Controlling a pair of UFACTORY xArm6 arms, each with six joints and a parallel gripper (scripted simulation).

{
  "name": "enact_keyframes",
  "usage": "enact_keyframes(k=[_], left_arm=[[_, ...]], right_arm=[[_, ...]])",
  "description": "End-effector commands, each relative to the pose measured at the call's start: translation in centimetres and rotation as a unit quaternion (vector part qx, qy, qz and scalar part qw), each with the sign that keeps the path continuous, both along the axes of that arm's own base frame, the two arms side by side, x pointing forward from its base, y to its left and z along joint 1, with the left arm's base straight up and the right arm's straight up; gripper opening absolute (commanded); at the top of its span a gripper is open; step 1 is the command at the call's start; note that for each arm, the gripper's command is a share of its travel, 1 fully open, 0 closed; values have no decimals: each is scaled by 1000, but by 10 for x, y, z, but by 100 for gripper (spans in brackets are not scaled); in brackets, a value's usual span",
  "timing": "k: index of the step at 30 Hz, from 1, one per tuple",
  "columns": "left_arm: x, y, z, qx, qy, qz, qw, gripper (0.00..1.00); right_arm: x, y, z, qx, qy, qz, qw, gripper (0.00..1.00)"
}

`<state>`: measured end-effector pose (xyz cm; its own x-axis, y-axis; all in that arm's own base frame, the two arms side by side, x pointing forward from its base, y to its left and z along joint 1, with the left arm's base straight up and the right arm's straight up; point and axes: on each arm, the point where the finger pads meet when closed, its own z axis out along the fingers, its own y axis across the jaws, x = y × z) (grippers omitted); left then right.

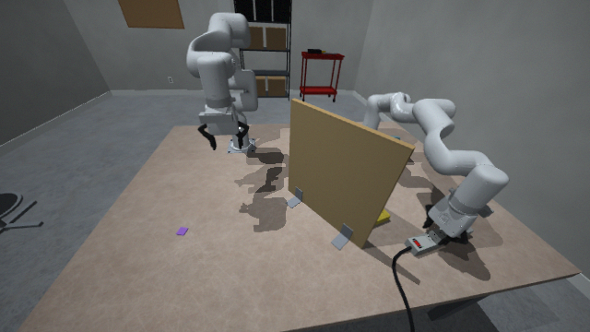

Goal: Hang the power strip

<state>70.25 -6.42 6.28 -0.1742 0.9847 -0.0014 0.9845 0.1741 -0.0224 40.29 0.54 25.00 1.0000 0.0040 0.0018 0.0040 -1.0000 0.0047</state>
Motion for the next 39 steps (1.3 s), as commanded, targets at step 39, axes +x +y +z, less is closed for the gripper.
enact_keyframes(k=[39], left_arm=[[5, 0, -13, 2, -14, 1, 1000, 69]], right_arm=[[-2, -5, 2, 2, -1, -1, 1000, 100]])
